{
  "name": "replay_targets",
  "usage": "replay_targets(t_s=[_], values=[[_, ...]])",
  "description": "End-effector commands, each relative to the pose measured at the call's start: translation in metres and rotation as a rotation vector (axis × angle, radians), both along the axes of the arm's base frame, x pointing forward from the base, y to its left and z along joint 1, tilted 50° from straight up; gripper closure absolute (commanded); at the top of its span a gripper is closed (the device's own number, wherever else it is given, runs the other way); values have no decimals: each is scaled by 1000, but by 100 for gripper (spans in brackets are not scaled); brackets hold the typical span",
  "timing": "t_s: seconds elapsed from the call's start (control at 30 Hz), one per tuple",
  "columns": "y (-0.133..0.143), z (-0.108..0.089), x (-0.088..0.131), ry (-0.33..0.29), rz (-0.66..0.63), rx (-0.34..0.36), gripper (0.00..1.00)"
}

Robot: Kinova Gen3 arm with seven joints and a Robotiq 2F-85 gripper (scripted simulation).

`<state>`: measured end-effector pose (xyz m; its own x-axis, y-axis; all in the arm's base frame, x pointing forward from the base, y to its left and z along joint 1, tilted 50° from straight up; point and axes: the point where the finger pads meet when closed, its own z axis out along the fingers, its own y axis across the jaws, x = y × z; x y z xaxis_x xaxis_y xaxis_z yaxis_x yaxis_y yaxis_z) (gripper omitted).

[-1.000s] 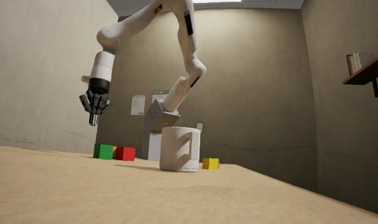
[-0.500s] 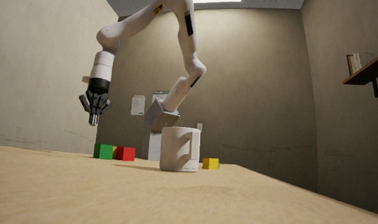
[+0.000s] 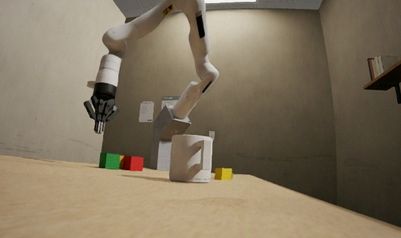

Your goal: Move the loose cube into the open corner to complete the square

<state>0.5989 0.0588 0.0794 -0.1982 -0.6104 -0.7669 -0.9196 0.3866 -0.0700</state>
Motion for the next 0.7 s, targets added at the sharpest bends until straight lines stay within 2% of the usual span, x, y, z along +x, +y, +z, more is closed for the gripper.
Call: replay_targets(t_s=[0.0,0.67], values=[[-1,1,0,-1,-2,-1,90],[14,-13,8,-1,-2,0,90]])
